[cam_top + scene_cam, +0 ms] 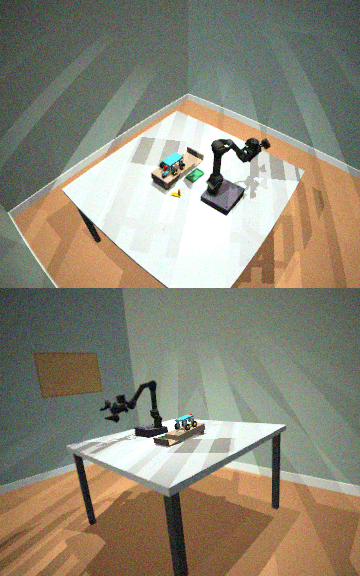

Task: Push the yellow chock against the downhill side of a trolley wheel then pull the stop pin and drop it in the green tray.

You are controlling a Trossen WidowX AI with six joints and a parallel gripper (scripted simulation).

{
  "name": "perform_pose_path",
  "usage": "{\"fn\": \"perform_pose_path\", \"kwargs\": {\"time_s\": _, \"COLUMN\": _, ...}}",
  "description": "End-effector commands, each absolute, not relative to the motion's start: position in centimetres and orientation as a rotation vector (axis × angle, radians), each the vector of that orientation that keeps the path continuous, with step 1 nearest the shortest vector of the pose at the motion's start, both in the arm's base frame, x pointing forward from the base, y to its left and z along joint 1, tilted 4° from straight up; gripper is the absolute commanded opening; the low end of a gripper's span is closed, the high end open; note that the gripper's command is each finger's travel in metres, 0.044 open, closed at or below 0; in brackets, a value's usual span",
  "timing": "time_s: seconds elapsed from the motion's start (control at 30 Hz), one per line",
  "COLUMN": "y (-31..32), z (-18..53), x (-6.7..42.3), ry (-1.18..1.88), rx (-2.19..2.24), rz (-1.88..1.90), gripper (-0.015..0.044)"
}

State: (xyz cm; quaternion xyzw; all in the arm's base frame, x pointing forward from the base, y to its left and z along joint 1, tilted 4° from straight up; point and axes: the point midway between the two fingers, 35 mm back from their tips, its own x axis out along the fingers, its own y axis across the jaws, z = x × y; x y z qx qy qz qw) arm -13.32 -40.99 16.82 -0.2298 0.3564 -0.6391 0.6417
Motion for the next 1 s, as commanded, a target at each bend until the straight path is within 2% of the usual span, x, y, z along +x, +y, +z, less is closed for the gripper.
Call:
{"fn": "perform_pose_path", "kwargs": {"time_s": 0.0, "y": -41.0, "z": 16.8, "x": -13.2, "ry": 0.809, "rx": -0.521, "rz": -1.454, "gripper": 0.0374}}
{"fn": "perform_pose_path", "kwargs": {"time_s": 0.23, "y": -42.4, "z": 16.6, "x": -7.3, "ry": 0.692, "rx": -0.412, "rz": -1.356, "gripper": 0.019}}
{"fn": "perform_pose_path", "kwargs": {"time_s": 0.6, "y": -42.6, "z": 16.3, "x": 3.2, "ry": 0.545, "rx": -0.208, "rz": -1.174, "gripper": 0.019}}
{"fn": "perform_pose_path", "kwargs": {"time_s": 0.97, "y": -39.9, "z": 16.2, "x": 13.4, "ry": 0.462, "rx": 0.0, "rz": -0.982, "gripper": 0.019}}
